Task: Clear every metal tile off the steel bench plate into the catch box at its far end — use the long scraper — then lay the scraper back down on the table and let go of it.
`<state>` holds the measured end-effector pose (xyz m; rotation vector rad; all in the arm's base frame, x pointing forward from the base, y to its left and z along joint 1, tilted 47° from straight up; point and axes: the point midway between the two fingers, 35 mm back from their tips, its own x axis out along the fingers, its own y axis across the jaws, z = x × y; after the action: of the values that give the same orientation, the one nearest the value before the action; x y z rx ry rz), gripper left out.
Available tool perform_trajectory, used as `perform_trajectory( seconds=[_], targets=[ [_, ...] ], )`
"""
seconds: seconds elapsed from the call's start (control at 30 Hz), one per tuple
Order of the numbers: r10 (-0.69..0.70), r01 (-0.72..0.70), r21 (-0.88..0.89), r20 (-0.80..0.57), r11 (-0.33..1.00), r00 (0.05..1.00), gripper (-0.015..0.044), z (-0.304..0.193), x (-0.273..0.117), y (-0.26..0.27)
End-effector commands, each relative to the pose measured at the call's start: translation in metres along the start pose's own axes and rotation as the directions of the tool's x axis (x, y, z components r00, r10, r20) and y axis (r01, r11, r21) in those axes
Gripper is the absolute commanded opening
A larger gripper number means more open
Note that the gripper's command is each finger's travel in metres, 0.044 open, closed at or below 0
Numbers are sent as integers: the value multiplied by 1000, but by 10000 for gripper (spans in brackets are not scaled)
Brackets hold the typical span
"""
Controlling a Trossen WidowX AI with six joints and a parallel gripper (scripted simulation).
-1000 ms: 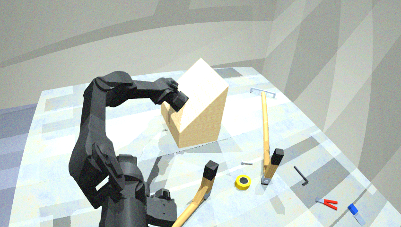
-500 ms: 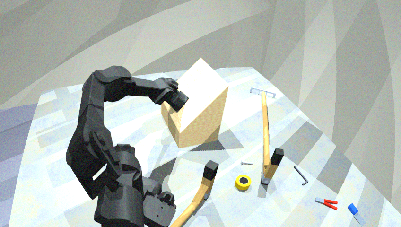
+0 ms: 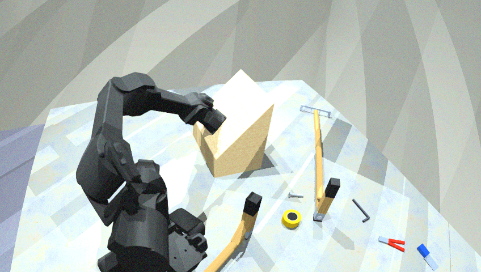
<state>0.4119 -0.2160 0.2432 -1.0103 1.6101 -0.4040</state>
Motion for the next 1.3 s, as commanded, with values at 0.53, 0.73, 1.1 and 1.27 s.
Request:
perform_trajectory(
  seconds=[0.53, 0.73, 1.1, 1.27],
  targets=[
    [-34, 23, 481, 13, 876, 999, 0, -8, -18, 0],
    [-43, 24, 606, 18, 795, 999, 0, -10, -24, 0],
    [-61, 16, 797, 27, 603, 998, 0, -15, -33, 0],
    [-69, 8, 866, 31, 501, 997, 0, -17, -38, 0]
  ],
)
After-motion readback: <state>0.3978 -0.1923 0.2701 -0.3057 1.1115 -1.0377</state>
